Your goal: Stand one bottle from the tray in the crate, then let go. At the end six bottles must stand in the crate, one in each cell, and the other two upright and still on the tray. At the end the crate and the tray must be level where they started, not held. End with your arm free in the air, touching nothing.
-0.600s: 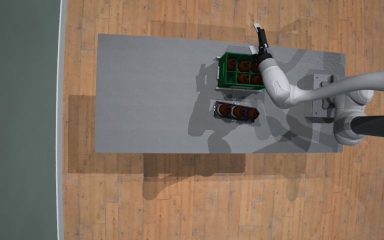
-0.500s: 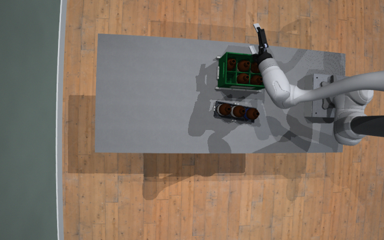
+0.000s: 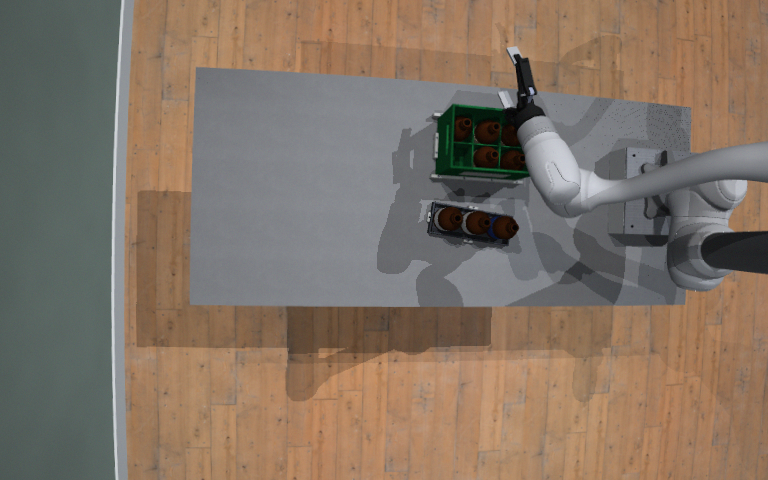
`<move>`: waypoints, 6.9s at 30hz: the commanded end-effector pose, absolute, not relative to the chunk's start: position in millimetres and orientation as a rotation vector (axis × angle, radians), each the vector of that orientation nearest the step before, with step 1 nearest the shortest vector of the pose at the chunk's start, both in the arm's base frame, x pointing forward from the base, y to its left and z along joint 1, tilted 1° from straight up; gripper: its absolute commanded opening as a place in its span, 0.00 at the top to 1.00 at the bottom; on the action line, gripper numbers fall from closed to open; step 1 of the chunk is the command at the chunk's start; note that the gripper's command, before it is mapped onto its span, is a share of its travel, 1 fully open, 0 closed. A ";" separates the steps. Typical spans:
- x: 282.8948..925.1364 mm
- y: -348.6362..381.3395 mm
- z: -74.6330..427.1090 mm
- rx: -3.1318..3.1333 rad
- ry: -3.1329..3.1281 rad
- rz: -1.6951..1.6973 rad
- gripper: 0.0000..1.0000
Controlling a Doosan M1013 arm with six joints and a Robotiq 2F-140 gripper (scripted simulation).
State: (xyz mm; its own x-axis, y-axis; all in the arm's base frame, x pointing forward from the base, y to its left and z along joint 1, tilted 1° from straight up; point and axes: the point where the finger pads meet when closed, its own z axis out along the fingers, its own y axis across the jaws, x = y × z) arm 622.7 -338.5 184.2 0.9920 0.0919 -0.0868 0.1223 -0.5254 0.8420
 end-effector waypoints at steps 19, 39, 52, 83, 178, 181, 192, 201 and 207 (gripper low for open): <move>602.2 -333.5 253.1 2.274 -0.033 -0.038 0.00; 591.6 -263.6 175.7 2.711 -0.889 -0.007 0.00; 625.3 -222.7 174.1 2.825 -1.389 0.025 0.00; 625.5 -222.5 174.1 2.825 -1.391 0.025 1.00; 674.7 61.4 143.3 2.741 -1.556 0.021 0.62; 674.8 61.4 139.3 2.741 -1.556 0.021 0.62; 674.9 61.4 130.4 2.741 -1.556 0.021 0.62; 675.0 61.4 127.2 2.741 -1.556 0.021 0.62; 675.0 61.4 127.0 2.741 -1.556 0.021 0.62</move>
State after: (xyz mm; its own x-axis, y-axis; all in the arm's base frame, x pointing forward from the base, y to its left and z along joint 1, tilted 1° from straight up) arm 675.0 61.4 126.9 0.5126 -0.8586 0.0068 -0.8585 -0.5126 -0.0149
